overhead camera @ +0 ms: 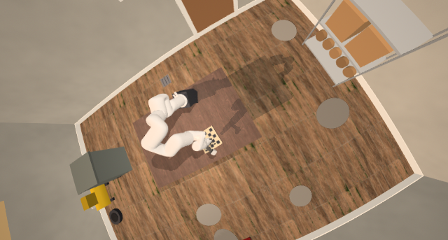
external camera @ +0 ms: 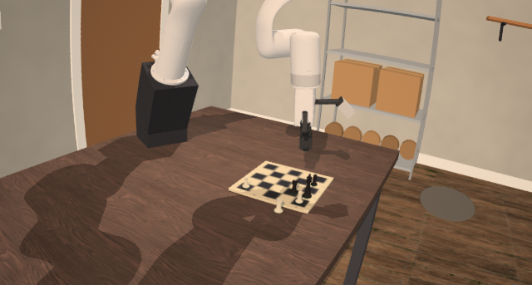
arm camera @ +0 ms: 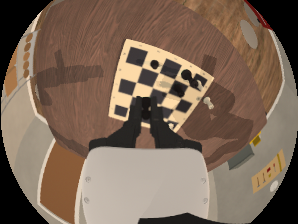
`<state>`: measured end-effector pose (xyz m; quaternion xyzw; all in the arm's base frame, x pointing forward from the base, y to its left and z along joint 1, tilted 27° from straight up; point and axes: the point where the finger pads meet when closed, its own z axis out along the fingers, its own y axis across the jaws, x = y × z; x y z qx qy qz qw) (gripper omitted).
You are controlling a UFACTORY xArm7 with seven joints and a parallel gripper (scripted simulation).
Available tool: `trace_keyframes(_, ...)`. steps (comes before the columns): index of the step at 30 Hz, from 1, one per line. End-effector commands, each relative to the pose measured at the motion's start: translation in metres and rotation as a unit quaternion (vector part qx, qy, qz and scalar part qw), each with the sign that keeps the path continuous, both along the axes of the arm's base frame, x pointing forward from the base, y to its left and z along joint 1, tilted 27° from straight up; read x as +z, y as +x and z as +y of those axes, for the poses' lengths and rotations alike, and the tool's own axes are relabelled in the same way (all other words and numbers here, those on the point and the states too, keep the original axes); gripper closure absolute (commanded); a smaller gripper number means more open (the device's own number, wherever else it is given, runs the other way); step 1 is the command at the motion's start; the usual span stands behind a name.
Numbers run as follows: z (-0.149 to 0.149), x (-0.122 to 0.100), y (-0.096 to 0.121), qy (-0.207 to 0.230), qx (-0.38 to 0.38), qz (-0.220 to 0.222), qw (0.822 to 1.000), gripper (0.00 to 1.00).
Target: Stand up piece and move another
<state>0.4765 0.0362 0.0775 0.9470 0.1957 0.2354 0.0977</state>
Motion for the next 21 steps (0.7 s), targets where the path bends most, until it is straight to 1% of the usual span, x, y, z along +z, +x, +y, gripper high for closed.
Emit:
trace_keyframes(1, 0.001, 0.006, -0.001, -0.033, -0.021, 0.036, 0.999, 1.0)
trace_keyframes(6, -0.002, 0.005, -0.003, -0.028, -0.031, 0.034, 0.999, 1.0)
trace_keyframes(10, -0.03, 0.003, -0.024, 0.02, -0.125, 0.021, 0.992, 1.0)
trace_keyframes(12, -0.037, 0.002, -0.031, 0.034, -0.15, 0.017, 0.988, 1.0)
trace_keyframes(21, -0.037, 0.002, -0.031, 0.035, -0.152, 0.017, 0.988, 1.0)
